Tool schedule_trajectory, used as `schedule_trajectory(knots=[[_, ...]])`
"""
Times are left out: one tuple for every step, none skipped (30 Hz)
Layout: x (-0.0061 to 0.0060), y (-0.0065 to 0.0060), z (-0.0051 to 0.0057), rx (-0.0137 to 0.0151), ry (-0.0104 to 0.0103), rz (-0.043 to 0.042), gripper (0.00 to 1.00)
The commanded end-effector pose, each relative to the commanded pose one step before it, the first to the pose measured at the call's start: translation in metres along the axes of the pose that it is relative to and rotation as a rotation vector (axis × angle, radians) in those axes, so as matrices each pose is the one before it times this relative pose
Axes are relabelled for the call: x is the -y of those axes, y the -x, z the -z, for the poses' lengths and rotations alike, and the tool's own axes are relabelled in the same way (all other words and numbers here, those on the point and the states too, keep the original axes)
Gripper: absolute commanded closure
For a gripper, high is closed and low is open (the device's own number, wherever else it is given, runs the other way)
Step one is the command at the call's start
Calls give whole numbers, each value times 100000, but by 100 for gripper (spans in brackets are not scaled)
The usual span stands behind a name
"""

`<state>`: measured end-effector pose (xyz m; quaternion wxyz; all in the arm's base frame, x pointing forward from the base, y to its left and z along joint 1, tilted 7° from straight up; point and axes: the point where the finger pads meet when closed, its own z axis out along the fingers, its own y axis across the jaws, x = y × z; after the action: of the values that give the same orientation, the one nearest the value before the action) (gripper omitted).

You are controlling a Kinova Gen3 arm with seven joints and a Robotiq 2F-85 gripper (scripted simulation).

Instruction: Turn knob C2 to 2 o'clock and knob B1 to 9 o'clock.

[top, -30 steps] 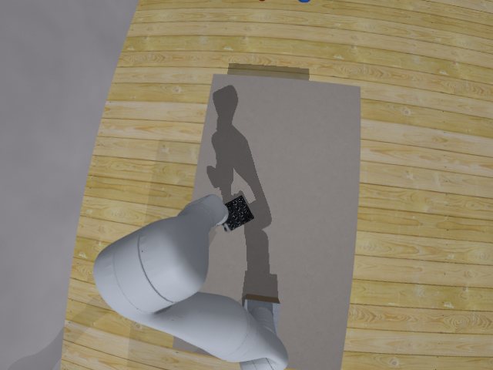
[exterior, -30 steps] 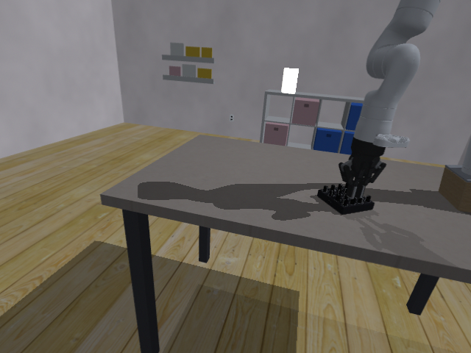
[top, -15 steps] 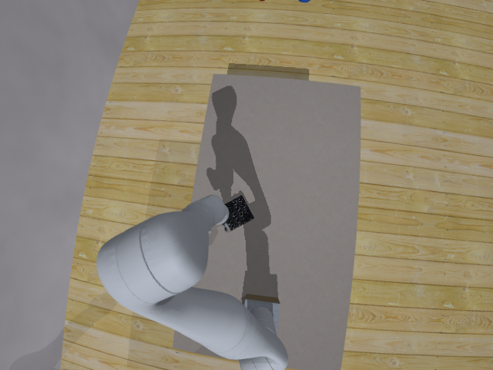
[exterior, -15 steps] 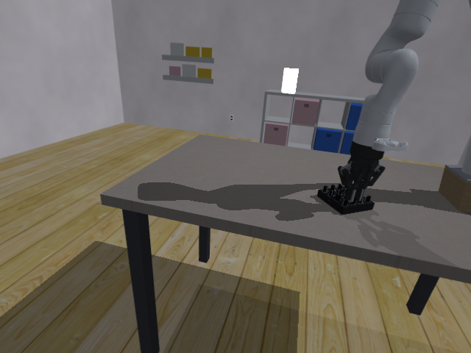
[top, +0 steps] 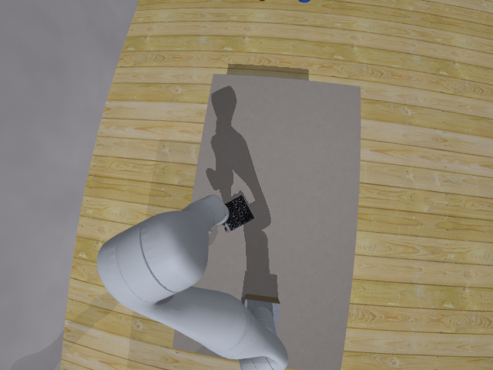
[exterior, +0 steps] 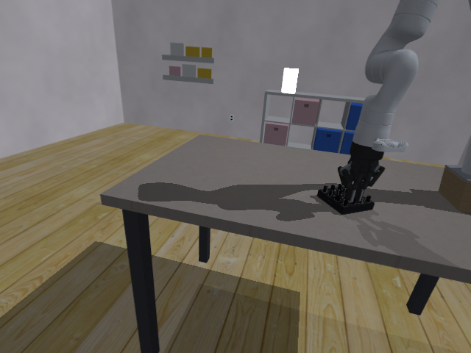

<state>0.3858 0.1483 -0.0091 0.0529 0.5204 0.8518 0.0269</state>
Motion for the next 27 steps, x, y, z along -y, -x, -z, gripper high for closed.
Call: schedule_trajectory(knots=[[46, 17, -55, 28, -131, -19, 81], [0, 0, 0, 0, 0, 0, 81], [0, 0, 0, 0, 0, 0, 81], [0, 0, 0, 0, 0, 0, 81], [0, 0, 0, 0, 0, 0, 81], [0, 0, 0, 0, 0, 0, 81], [0, 0, 0, 0, 0, 0, 81], [0, 0, 0, 0, 0, 0, 81], [0, 0, 0, 0, 0, 0, 81], [0, 0, 0, 0, 0, 0, 81], [0, 0, 0, 0, 0, 0, 81], [0, 0, 0, 0, 0, 0, 81], [0, 0, 0, 0, 0, 0, 81], [0, 0, 0, 0, 0, 0, 81], [0, 0, 0, 0, 0, 0, 81], [0, 0, 0, 0, 0, 0, 81], [0, 0, 0, 0, 0, 0, 81], [0, 0, 0, 0, 0, 0, 81], [0, 0, 0, 0, 0, 0, 81], [0, 0, 0, 0, 0, 0, 81], [0, 0, 0, 0, 0, 0, 81], [0, 0, 0, 0, 0, 0, 81], [0, 0, 0, 0, 0, 0, 81], [0, 0, 0, 0, 0, 0, 81], [0, 0, 0, 0, 0, 0, 92], [0, 0, 0, 0, 0, 0, 92], [0, 0, 0, 0, 0, 0, 92]])
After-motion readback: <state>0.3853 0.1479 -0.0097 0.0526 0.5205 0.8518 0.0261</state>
